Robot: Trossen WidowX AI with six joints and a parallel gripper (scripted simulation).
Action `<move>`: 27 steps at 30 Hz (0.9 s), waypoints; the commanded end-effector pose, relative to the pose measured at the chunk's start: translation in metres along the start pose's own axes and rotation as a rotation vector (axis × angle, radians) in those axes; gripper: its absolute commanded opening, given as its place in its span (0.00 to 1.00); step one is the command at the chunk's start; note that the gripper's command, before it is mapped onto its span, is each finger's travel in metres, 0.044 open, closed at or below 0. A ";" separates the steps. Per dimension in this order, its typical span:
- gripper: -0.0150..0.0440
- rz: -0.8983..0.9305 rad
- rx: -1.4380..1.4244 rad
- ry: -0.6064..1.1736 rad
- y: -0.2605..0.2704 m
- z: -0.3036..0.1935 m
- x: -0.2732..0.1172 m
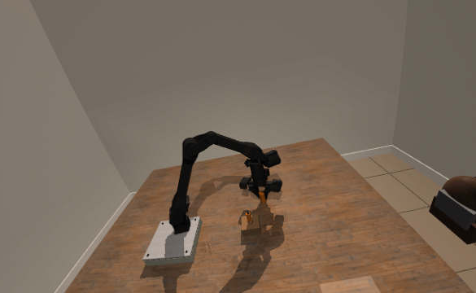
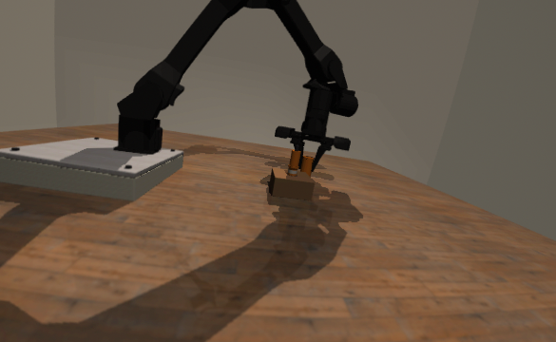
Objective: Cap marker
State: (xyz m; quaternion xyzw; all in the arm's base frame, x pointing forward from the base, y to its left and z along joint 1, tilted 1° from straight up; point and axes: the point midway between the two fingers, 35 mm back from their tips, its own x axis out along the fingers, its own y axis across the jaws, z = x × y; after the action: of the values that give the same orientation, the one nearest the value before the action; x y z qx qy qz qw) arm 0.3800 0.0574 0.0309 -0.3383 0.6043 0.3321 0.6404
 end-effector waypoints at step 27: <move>0.25 0.001 -0.004 -0.001 -0.006 -0.024 -0.069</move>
State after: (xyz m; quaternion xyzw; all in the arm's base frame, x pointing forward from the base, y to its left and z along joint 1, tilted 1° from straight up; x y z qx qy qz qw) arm 0.3750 0.0461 0.0936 -0.3399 0.6028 0.3322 0.6410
